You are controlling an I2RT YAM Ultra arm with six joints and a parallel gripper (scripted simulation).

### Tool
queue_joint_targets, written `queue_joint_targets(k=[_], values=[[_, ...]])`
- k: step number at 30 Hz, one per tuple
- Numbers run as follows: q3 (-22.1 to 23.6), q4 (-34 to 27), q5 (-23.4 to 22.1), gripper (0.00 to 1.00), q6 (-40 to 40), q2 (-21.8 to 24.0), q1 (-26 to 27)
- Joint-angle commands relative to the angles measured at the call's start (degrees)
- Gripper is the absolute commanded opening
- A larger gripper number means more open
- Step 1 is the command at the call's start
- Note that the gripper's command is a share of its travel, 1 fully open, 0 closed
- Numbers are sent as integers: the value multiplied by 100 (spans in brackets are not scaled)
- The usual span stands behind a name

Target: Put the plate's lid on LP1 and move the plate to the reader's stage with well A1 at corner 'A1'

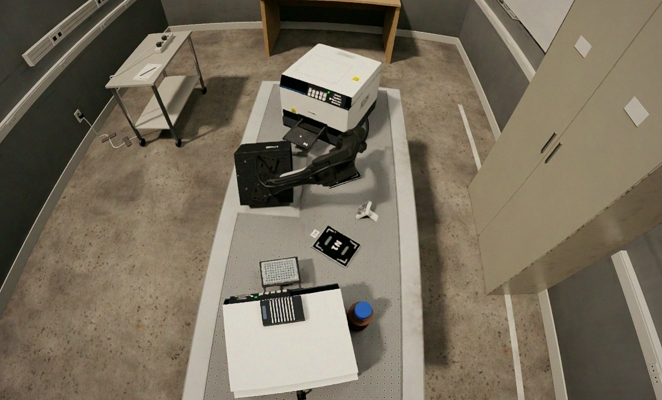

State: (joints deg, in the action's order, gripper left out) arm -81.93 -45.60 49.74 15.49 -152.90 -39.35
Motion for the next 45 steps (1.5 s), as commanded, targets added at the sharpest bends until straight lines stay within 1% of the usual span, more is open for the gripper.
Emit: queue_joint_targets(k=[1,21,22,26,45], values=[[-162,-261,-89,100,139,166,-212],[-399,-822,-213,100,473,239,-464],[-426,-870,-219,100,500,162,-480],[-482,-997,-252,100,574,256,-540],[-781,-1574,-388,100,889,283,-794]])
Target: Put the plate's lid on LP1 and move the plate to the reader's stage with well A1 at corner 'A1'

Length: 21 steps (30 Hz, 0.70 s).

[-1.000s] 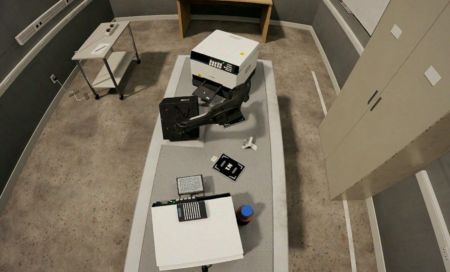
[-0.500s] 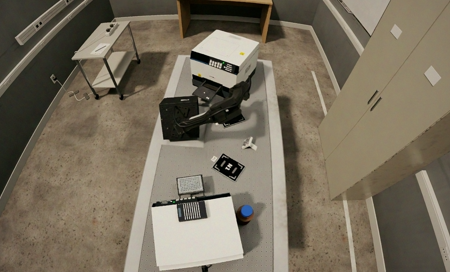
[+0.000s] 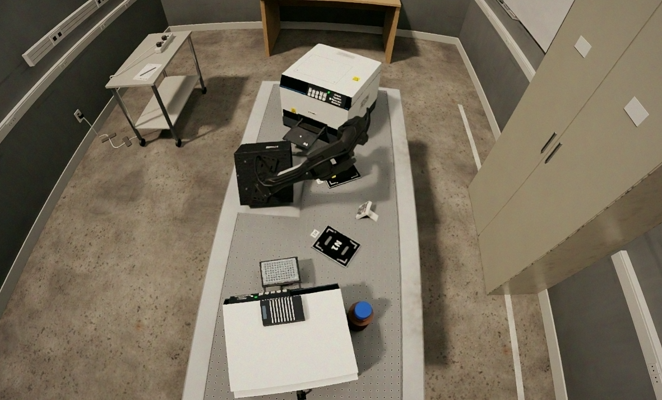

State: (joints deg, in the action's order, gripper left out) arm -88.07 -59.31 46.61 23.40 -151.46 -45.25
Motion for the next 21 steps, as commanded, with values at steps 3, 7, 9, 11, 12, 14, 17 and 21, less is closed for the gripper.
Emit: queue_joint_targets(k=[3,7,9,11,12,14,17,21], values=[[-222,-301,-100,100,150,165,-247],[-301,-435,-132,100,219,171,-306],[-320,-468,-141,100,236,172,-320],[-345,-508,-149,100,256,171,-334],[-364,-539,-157,100,272,173,-349],[-400,-602,-173,100,304,177,-377],[-448,-678,-192,100,341,178,-408],[-356,-632,-142,100,312,61,-353]])
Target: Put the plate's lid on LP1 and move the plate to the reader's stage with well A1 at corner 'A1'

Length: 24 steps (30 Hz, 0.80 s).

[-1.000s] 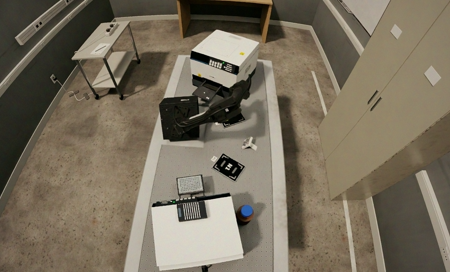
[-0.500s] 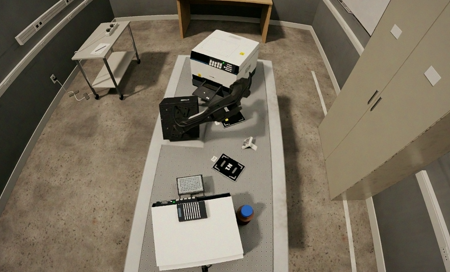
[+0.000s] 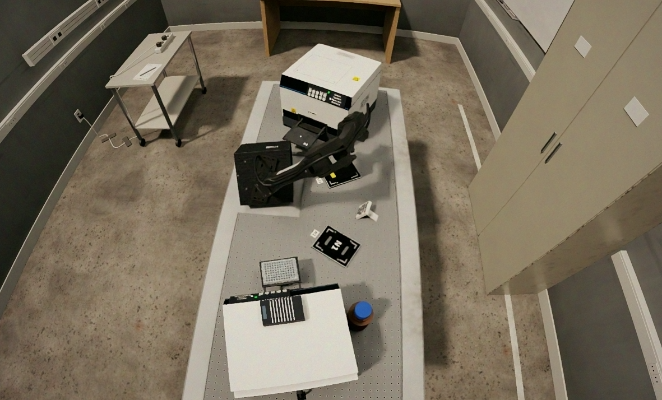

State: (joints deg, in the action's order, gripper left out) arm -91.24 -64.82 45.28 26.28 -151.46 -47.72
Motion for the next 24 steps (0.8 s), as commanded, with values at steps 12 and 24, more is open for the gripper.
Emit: queue_joint_targets(k=[12,24], values=[[-8,34,-12,100,-296,536,209],[233,-76,-215,100,-820,1150,527]])
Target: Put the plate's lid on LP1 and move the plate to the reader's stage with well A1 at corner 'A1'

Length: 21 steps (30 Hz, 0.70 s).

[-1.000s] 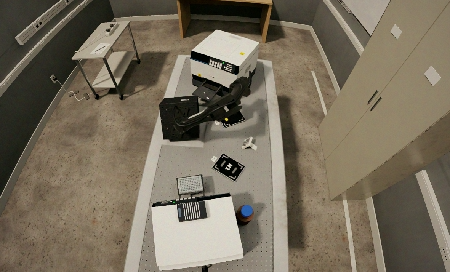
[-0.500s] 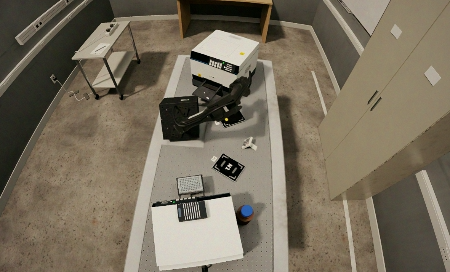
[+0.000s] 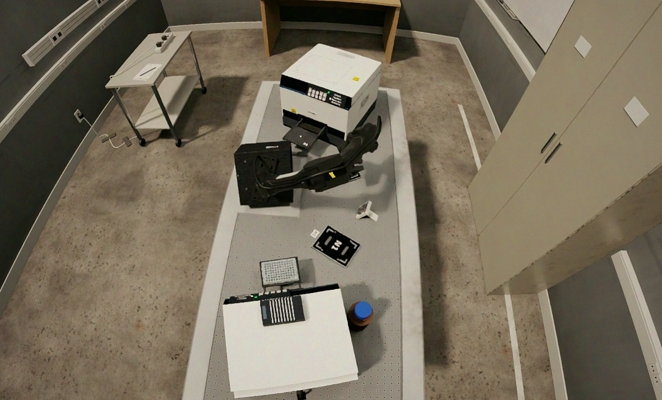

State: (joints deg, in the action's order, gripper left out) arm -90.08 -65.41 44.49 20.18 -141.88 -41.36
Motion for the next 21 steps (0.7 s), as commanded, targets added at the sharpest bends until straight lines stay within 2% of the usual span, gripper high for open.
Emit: queue_joint_targets(k=[1,8,9,14,16,17,21], values=[[125,-64,-138,100,-256,252,-13],[-106,-225,59,100,-541,598,244],[155,-182,-142,100,-628,705,320],[6,-273,13,100,-844,964,432],[6,-273,13,100,-844,964,432],[201,-96,-176,100,-922,1084,518],[70,-287,-95,100,-1095,1294,688]])
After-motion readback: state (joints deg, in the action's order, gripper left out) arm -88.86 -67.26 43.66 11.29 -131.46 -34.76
